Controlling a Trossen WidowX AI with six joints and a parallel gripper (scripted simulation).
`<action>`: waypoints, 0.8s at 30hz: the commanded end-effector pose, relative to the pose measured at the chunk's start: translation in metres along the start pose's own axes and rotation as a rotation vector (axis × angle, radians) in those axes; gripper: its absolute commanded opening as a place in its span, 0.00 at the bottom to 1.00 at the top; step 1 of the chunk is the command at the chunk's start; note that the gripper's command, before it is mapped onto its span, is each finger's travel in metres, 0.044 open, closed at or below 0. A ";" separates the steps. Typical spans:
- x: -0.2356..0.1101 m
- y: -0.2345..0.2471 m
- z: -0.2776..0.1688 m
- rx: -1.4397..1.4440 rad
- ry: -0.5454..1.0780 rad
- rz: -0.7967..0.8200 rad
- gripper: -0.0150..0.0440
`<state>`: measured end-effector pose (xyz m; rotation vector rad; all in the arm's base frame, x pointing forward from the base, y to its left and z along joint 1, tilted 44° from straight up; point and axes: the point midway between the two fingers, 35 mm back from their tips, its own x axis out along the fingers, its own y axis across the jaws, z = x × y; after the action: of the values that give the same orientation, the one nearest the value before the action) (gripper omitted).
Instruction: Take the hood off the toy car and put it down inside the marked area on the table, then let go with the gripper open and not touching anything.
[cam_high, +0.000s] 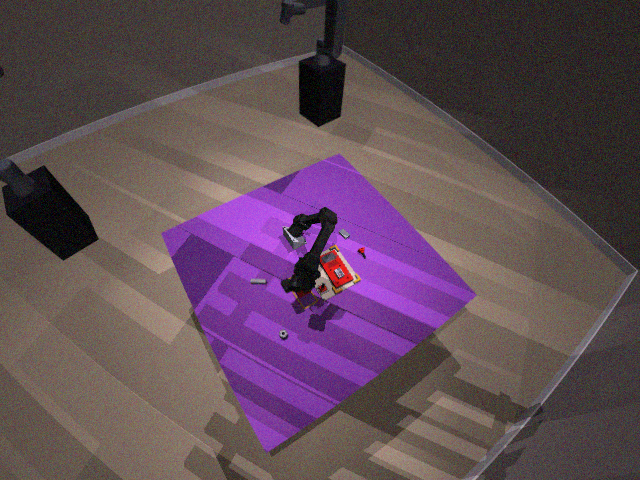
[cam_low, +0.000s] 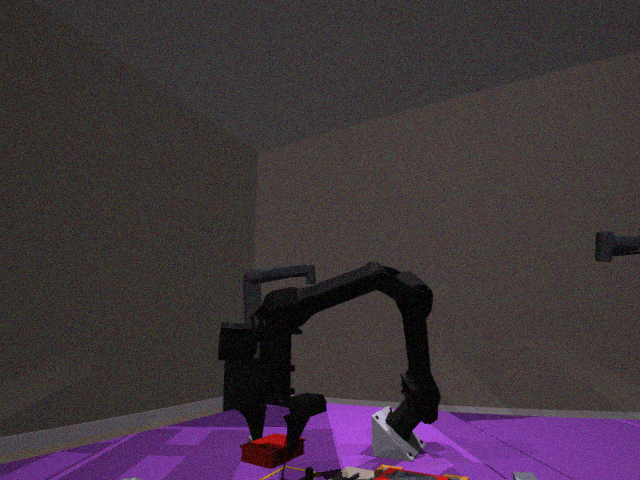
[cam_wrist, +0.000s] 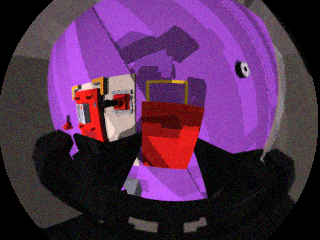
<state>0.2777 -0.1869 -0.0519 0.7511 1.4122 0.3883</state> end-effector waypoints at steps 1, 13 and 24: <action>0.003 0.001 -0.001 0.007 -0.002 0.006 0.25; 0.011 0.001 -0.001 0.007 -0.002 0.007 0.25; 0.017 0.002 -0.002 0.007 -0.002 0.007 0.25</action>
<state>0.2793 -0.1765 -0.0622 0.7515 1.4116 0.3891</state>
